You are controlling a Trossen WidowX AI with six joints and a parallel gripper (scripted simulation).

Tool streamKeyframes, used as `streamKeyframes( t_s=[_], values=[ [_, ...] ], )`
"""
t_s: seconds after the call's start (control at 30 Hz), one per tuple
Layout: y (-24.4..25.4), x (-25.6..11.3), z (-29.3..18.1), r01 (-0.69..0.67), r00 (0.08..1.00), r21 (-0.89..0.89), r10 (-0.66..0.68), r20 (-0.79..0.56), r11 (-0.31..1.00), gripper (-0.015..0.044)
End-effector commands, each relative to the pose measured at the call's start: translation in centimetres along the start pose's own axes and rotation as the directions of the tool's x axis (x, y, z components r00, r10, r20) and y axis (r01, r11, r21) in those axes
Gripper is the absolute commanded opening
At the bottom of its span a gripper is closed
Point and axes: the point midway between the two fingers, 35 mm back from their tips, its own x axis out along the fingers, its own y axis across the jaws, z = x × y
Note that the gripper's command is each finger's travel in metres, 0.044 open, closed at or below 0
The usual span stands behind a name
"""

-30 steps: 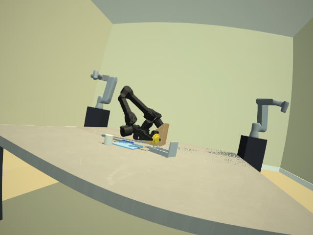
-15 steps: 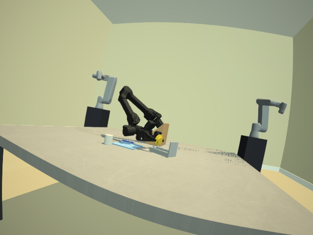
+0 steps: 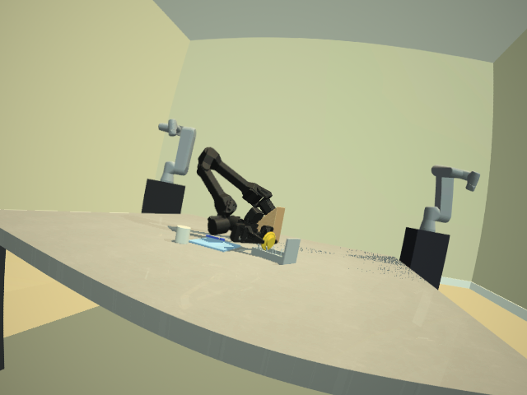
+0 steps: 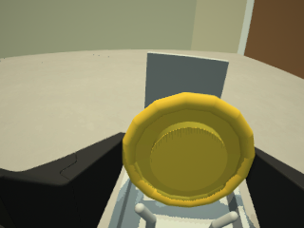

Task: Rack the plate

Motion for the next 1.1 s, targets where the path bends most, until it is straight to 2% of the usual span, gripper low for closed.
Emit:
streamKeyframes(
  t_s=[0.0, 0.27, 0.77, 1.0, 1.07],
  values=[
    [-0.1, 0.0, 0.3, 0.001, 1.0, -0.004, -0.001, 0.001, 1.0, 0.0],
    [-0.1, 0.0, 0.3, 0.001, 1.0, -0.004, -0.001, 0.001, 1.0, 0.0],
    [-0.1, 0.0, 0.2, 0.0, 1.0, -0.008, 0.0, 0.001, 1.0, 0.0394],
    [-0.1, 0.0, 0.4, 0.0, 1.0, -0.008, 0.0, 0.001, 1.0, 0.04],
    [-0.5, -0.2, 1.9, -0.005, 1.0, -0.007, 0.005, -0.003, 1.0, 0.04]
  ],
)
